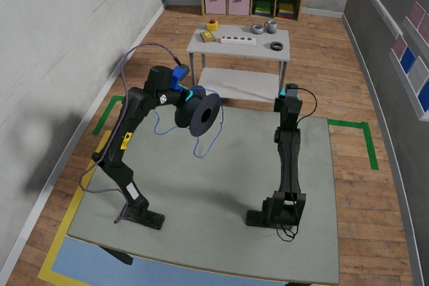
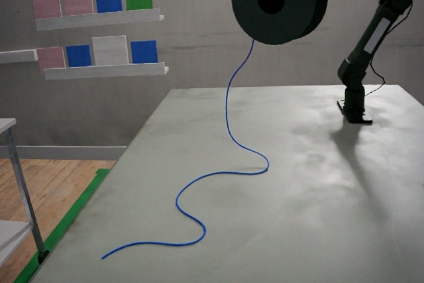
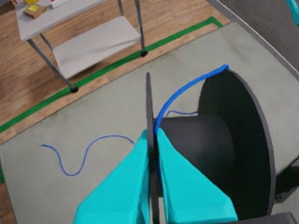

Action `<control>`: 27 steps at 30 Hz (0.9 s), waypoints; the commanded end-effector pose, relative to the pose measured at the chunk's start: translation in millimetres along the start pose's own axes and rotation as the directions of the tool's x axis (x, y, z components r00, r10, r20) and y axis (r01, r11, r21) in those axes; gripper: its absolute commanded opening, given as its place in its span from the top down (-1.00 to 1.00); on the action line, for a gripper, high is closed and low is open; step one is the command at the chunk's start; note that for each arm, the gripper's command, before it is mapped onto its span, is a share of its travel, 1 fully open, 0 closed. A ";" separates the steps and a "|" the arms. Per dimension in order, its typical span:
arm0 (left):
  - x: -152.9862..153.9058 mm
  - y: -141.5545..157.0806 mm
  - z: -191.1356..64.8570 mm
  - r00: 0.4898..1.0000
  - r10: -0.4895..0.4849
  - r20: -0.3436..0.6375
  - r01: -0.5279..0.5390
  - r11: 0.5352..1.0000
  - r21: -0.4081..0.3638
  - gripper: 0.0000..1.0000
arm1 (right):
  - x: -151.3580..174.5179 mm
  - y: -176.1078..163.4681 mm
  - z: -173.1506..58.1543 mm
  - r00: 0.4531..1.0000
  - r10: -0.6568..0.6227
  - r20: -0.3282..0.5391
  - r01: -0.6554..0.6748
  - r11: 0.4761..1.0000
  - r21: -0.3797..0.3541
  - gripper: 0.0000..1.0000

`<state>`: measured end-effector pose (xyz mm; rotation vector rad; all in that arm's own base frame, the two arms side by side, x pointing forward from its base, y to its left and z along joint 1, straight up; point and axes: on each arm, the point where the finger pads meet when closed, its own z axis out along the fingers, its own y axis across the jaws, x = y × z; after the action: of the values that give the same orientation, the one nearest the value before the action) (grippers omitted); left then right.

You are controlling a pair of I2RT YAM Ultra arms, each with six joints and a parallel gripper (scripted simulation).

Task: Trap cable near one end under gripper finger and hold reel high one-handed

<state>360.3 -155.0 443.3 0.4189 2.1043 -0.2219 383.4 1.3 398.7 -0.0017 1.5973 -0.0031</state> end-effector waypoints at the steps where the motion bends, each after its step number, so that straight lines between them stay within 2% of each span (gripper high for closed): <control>1: -21.4 -3.8 -11.6 0.997 -0.010 0.077 0.009 1.000 0.007 1.00 | -17.4 -3.0 -7.9 0.998 0.010 0.057 -0.010 1.000 0.001 0.40; 10: -18.0 -3.9 -9.7 0.999 -0.009 0.051 0.008 1.000 0.006 1.00 | -17.4 -3.0 -7.9 0.998 0.010 0.057 -0.010 1.000 0.001 0.40; 13: -22.9 -3.9 -13.5 0.997 -0.009 0.071 0.009 1.000 0.007 1.00 | -17.4 -3.0 -7.9 0.998 0.010 0.057 -0.010 1.000 0.001 0.40; 14: -18.5 -4.1 -5.9 0.999 -0.008 0.044 0.008 1.000 0.007 1.00 | -17.4 -3.0 -7.9 0.998 0.010 0.057 -0.010 1.000 0.001 0.40; 27: -26.6 -4.0 -15.1 0.998 -0.009 0.060 0.009 1.000 0.008 1.00 | -17.4 -3.0 -7.9 0.998 0.010 0.057 -0.010 1.000 0.001 0.40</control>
<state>362.4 -155.9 450.3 0.4213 2.1178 -0.2189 383.4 1.3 398.7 -0.0017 1.5973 -0.0031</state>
